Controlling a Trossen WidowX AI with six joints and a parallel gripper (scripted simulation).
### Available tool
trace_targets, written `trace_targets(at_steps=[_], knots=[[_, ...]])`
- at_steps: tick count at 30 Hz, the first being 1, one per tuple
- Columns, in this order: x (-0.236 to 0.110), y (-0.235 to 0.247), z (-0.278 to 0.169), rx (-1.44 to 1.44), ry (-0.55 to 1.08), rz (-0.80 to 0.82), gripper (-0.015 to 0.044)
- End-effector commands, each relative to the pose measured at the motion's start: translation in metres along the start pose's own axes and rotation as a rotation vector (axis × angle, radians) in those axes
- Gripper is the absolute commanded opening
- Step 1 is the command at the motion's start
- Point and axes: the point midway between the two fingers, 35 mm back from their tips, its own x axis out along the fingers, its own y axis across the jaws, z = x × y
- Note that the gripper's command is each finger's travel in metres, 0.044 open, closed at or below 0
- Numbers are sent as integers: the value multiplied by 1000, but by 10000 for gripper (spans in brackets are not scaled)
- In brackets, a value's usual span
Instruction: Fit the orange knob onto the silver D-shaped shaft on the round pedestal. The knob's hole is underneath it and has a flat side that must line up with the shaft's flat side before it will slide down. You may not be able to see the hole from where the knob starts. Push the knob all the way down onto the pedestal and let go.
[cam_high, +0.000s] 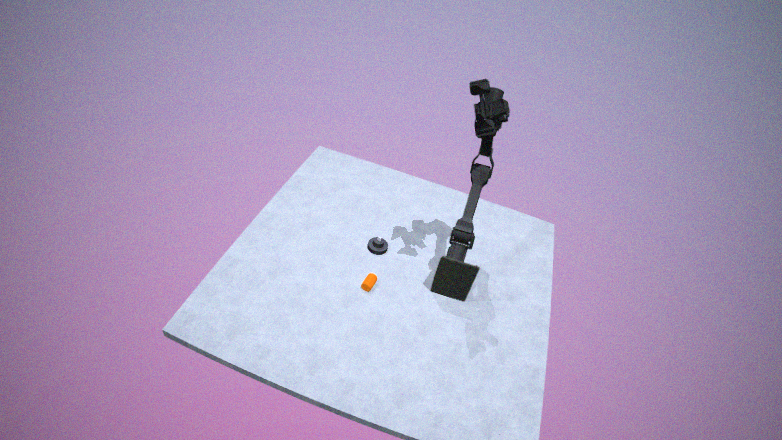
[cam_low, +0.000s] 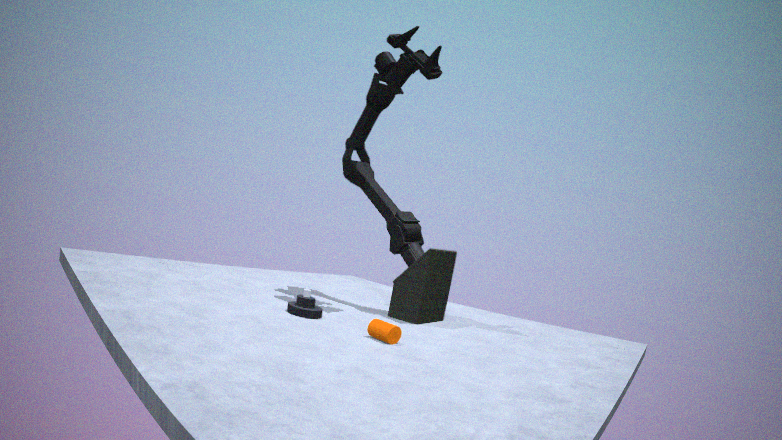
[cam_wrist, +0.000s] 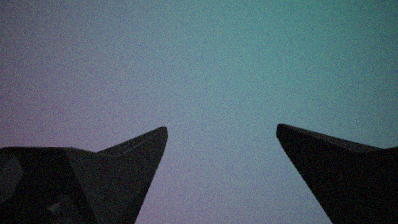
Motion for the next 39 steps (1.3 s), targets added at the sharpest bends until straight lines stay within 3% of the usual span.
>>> trace_targets(at_steps=[1,10,19,28,39], knots=[[28,27,-43,-1,116,73,440],[76,120,-169,83,489,312,440],[65,220,-295,200,900,531,440],[-1,321,-400,280,1334,775,440],[-145,431,-474,292,1873,1147,440]])
